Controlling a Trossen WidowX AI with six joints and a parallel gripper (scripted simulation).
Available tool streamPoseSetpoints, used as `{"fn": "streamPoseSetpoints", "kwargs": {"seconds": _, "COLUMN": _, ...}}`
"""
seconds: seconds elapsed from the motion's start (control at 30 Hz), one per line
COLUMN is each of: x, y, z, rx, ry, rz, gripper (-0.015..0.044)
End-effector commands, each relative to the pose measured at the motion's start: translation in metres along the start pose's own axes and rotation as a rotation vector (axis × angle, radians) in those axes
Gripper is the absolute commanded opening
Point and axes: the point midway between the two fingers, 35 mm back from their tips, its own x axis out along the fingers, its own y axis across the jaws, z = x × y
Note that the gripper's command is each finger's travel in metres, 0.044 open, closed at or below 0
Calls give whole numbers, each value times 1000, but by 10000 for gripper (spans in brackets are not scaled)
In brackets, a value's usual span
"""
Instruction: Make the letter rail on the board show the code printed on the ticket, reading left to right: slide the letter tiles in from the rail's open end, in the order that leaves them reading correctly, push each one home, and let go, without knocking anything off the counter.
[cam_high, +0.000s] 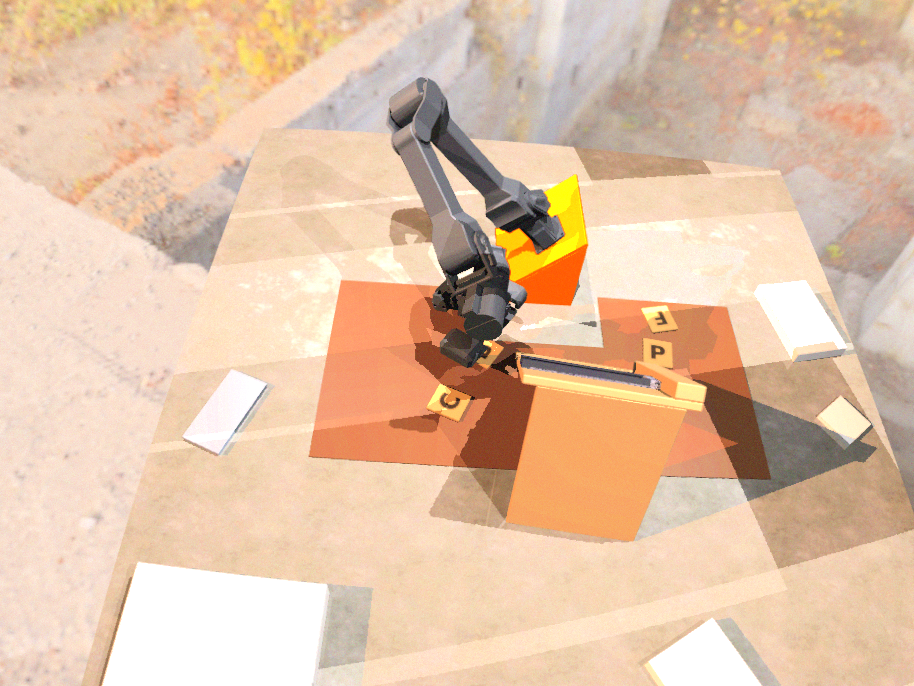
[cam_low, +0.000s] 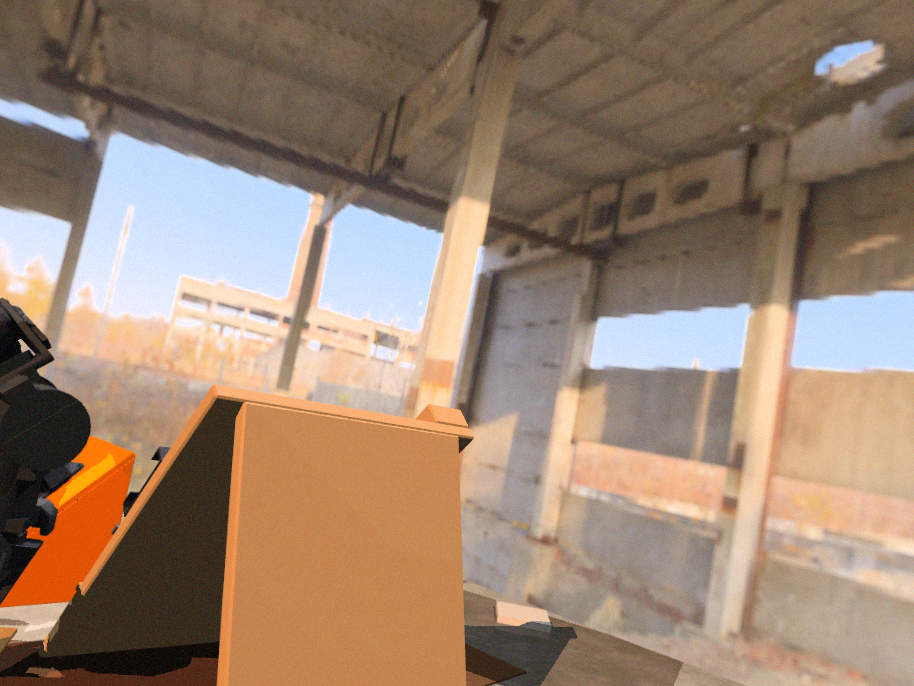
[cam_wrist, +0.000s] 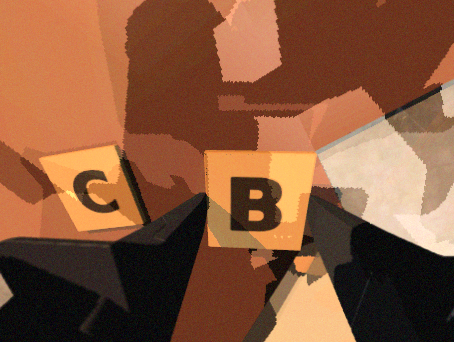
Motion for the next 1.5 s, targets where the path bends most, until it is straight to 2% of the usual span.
{"fn": "streamPoseSetpoints", "kwargs": {"seconds": 0.0, "x": -3, "y": 1, "z": 0, "rx": 4, "ry": -2, "rz": 4, "gripper": 0}}
{"fn": "streamPoseSetpoints", "kwargs": {"seconds": 0.43, "x": -7, "y": 0, "z": -2, "rx": -18, "ry": 6, "rz": 6, "gripper": 0}}
{"fn": "streamPoseSetpoints", "kwargs": {"seconds": 0.97, "x": -33, "y": 35, "z": -9, "rx": -439, "ry": 66, "rz": 190, "gripper": 0}}
{"fn": "streamPoseSetpoints", "kwargs": {"seconds": 1.47, "x": -62, "y": 65, "z": -12, "rx": -837, "ry": 31, "rz": 389, "gripper": 0}}
